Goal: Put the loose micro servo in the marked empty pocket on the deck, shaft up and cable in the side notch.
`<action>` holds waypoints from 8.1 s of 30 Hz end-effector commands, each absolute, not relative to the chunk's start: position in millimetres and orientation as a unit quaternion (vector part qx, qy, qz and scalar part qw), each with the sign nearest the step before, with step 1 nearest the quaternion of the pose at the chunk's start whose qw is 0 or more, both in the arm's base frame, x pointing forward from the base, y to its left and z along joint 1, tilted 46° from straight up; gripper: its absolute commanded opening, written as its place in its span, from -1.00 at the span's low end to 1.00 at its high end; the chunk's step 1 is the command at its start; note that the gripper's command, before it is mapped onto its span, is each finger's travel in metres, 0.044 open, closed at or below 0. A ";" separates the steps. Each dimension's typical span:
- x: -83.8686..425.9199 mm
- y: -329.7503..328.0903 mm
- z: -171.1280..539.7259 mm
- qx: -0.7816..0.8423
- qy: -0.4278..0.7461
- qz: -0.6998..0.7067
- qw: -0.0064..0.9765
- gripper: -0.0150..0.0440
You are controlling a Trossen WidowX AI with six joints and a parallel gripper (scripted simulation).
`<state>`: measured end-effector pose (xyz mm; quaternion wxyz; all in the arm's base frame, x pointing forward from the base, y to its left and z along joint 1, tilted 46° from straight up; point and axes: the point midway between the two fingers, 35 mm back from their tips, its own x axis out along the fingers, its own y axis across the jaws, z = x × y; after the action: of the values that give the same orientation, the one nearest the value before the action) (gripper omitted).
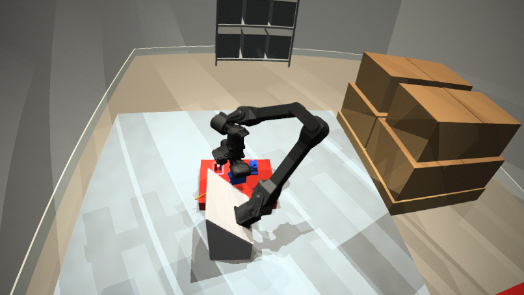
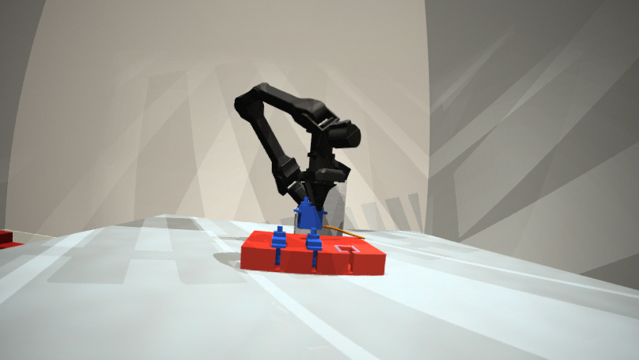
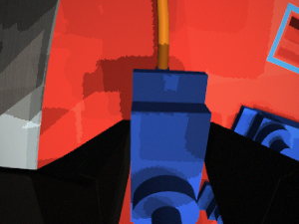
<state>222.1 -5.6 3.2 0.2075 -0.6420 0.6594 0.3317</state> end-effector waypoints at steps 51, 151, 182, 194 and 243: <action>240.1 37.8 -39.5 -0.522 0.733 0.071 0.431 -0.49; 348.8 4.8 -54.1 -0.228 0.663 -0.316 0.639 -0.49; 346.1 -18.9 -77.2 -0.228 0.663 -0.317 0.639 -0.49; 345.0 -28.1 -86.2 -0.228 0.663 -0.317 0.639 -0.49; 247.1 95.0 16.6 -0.232 0.664 -0.308 0.641 1.00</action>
<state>247.1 93.7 15.6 0.6409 -0.2346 0.6634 -0.3067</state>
